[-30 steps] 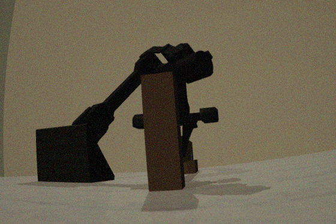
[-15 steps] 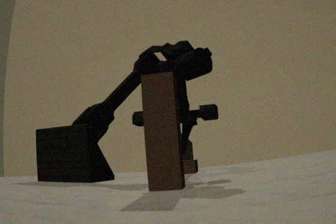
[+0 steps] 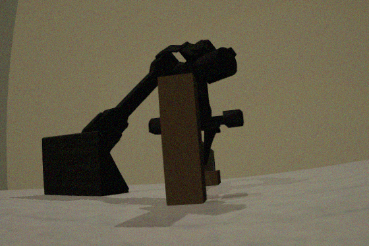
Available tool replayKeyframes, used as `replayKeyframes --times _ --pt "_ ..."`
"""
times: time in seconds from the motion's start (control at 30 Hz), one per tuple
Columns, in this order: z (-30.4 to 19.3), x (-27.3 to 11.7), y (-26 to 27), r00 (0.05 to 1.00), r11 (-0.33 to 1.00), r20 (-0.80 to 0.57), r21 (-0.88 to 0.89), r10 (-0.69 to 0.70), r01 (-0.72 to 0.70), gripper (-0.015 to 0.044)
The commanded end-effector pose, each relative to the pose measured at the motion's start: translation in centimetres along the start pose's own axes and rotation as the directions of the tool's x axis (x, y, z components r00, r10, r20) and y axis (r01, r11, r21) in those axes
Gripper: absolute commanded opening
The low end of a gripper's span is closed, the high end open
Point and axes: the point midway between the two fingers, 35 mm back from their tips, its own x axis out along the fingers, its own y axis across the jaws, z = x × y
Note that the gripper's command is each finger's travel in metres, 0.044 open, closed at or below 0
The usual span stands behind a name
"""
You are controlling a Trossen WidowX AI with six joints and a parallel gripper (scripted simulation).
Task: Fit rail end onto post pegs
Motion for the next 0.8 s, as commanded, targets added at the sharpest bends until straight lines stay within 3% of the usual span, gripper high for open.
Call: replayKeyframes --times 0.0,0.77 --pt "-0.06 -0.1 0.06 1.0 1.0 -0.001 0.005 -0.002 0.002 0.0" --pt "-0.09 -0.09 0.17 1.0 1.0 -0.001 0.005 -0.002 0.002 0.0"
